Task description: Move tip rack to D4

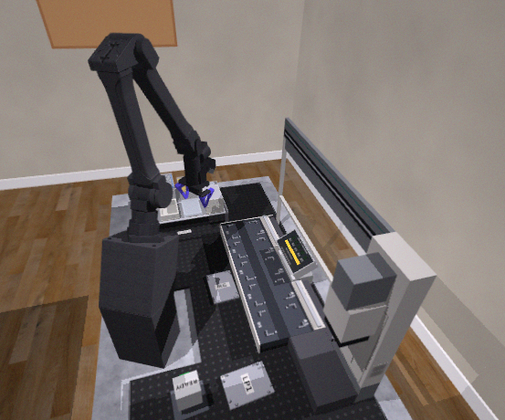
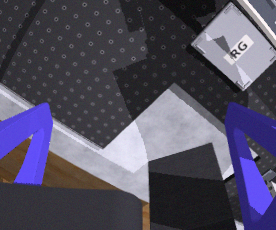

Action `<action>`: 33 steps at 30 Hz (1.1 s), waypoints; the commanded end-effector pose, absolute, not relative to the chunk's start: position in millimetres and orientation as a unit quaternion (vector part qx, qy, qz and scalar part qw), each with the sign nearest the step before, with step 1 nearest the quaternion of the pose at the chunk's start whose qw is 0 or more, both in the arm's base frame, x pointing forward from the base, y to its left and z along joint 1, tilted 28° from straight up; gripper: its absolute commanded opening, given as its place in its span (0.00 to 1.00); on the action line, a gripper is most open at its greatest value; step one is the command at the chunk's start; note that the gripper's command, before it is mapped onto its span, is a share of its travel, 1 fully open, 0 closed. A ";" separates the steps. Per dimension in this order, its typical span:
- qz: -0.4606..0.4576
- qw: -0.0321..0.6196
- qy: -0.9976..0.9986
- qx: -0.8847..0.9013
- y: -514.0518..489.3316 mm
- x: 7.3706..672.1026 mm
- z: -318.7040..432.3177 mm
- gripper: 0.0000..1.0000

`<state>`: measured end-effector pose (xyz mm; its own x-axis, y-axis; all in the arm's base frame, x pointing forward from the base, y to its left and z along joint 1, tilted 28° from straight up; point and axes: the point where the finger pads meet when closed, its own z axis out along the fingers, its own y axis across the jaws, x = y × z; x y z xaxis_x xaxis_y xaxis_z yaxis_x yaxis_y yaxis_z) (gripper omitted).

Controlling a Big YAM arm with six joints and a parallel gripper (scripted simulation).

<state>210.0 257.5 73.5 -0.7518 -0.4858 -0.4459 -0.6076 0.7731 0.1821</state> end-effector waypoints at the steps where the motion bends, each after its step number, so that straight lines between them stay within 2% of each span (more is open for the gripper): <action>1: 0.161 0.203 0.911 -0.320 270.0 209.8 88.3 1.00; 33: 0.100 0.238 0.782 -0.568 405.1 161.8 135.9 1.00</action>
